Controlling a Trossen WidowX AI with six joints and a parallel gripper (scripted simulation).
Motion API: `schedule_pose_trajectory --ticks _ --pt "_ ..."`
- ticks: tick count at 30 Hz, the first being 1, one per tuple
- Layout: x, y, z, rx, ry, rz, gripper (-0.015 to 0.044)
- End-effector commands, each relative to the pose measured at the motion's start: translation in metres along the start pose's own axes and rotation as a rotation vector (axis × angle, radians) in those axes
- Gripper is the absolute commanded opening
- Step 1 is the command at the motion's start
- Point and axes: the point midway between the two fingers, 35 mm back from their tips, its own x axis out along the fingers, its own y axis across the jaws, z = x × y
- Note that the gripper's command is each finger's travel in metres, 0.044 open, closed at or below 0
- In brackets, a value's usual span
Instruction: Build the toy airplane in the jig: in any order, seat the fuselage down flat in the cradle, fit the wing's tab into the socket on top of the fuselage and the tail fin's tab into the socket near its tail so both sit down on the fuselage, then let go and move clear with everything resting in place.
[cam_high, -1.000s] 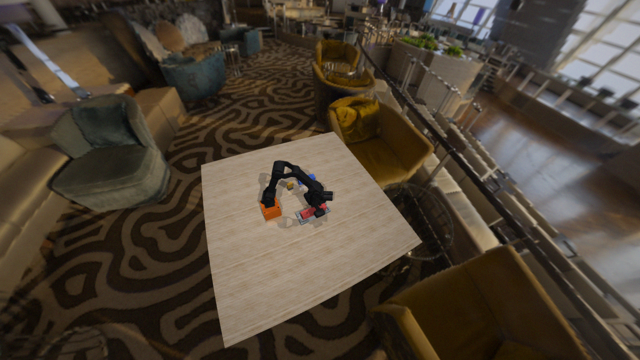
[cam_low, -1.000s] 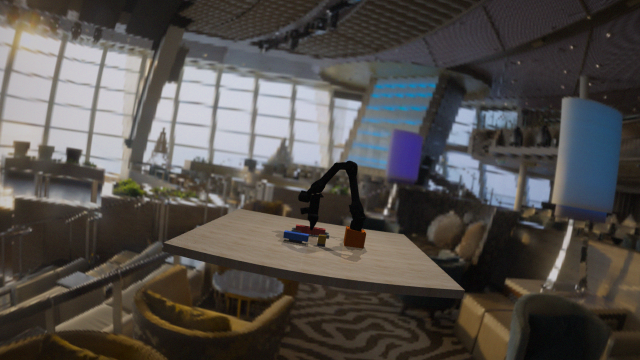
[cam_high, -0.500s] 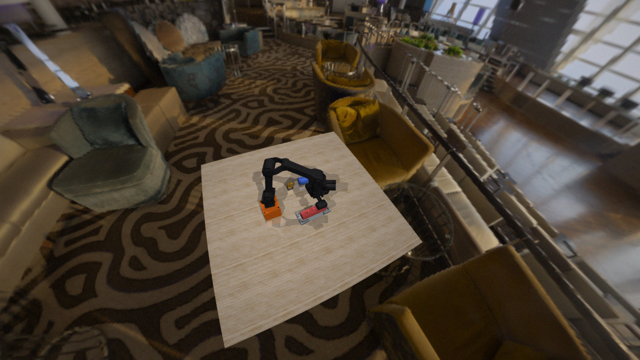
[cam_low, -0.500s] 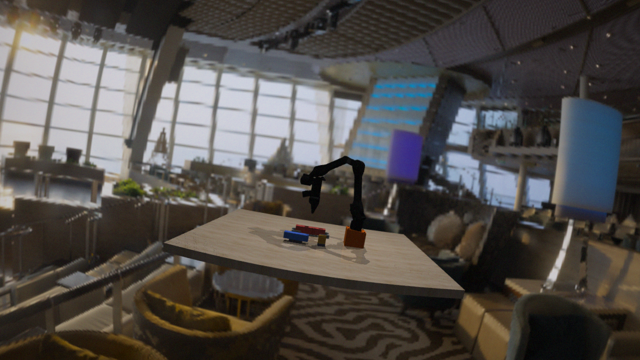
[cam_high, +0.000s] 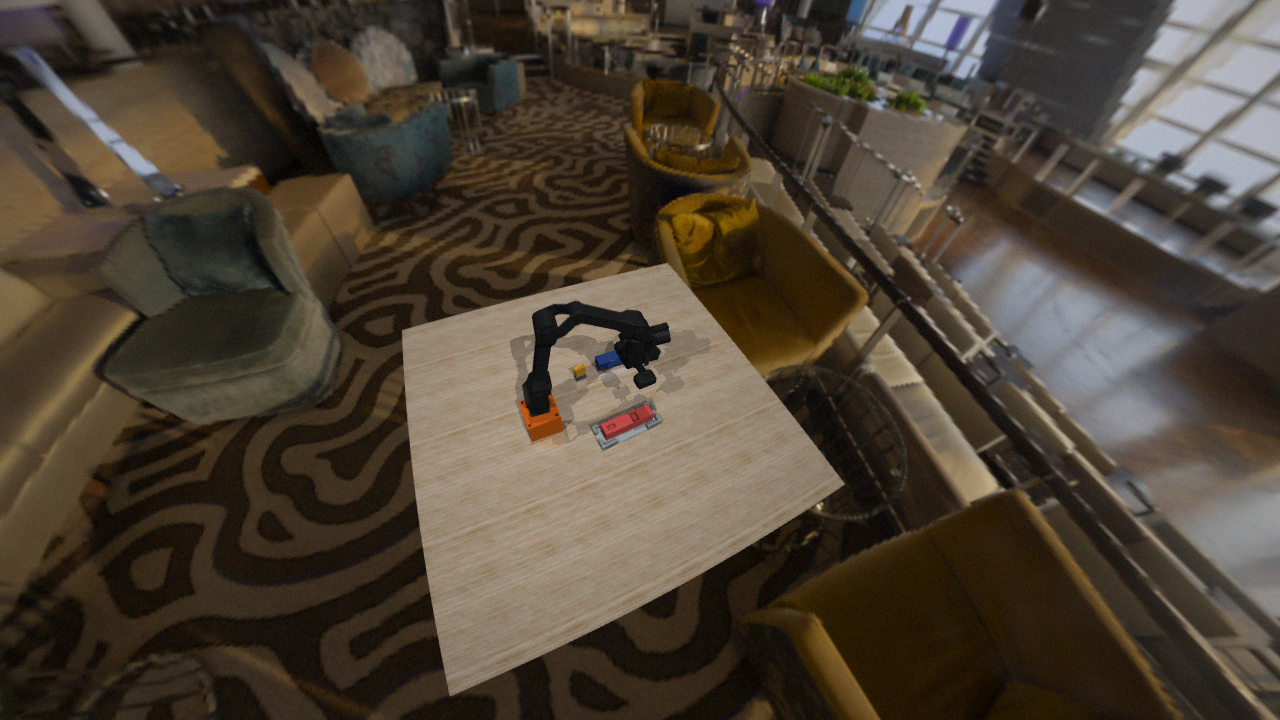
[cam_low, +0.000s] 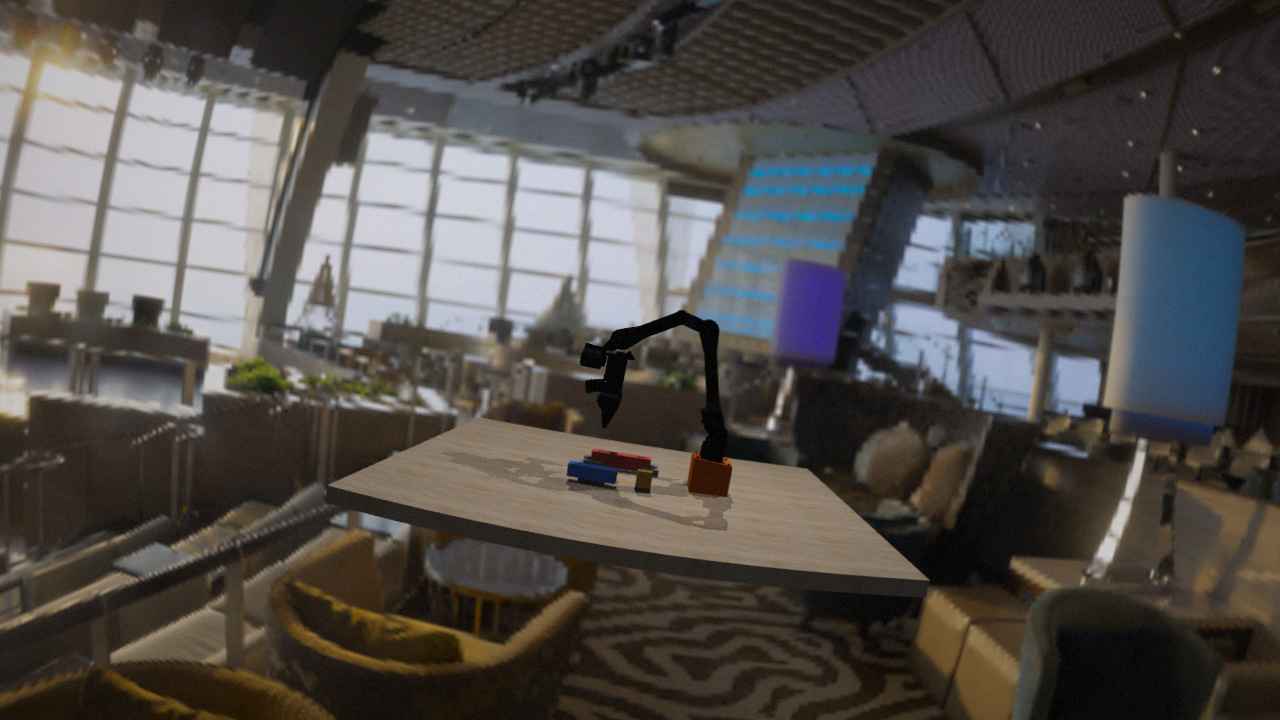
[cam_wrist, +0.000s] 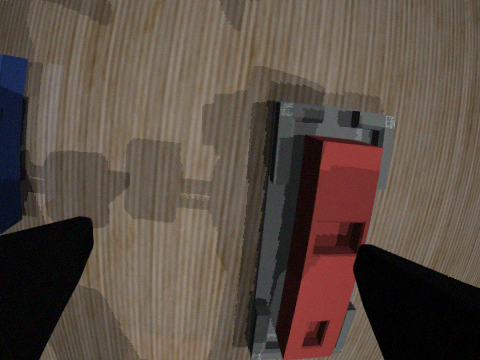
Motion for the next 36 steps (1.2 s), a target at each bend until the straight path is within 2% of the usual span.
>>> schedule_pose_trajectory --ticks 1,7,9,17,21,36 --pt "0.003 0.056 0.014 0.006 0.005 0.02 0.044" --pt "0.006 0.16 0.012 0.03 0.03 0.044 0.044" --pt "0.007 0.181 0.008 0.035 0.037 0.047 0.044" --pt "0.01 0.184 0.008 0.035 0.038 0.047 0.044" --pt "0.048 0.186 0.006 0.035 0.038 0.047 0.044" --pt "0.073 0.187 0.005 0.035 0.038 0.047 0.044"
